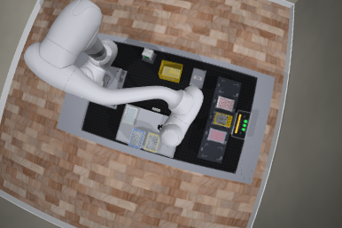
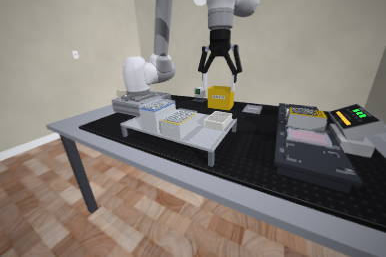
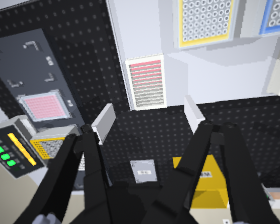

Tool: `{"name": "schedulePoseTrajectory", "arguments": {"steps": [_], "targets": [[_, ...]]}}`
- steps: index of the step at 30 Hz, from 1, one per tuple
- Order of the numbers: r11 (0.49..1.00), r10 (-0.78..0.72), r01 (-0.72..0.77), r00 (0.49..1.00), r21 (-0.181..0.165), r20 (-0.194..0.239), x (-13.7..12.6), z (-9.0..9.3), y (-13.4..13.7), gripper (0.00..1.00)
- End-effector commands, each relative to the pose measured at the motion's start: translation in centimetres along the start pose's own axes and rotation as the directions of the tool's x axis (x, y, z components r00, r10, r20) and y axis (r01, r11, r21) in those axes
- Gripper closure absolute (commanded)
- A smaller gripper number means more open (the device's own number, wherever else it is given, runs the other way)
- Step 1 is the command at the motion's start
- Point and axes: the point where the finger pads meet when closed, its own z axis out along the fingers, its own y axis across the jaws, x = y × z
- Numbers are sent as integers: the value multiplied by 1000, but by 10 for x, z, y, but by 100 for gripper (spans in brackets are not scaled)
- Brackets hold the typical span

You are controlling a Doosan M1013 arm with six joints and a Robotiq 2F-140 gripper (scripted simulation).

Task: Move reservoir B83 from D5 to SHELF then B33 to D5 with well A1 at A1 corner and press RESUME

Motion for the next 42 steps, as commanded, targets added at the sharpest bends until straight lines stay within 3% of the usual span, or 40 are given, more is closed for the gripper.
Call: {"name": "schedulePoseTrajectory", "arguments": {"steps": [1, 42], "targets": [[1000, -2, 2, 1000, 10, 1, -1, -13, -4, 23], [1000, -2, 2, 1000, 10, 1, -1, -71, -3, 23]]}}
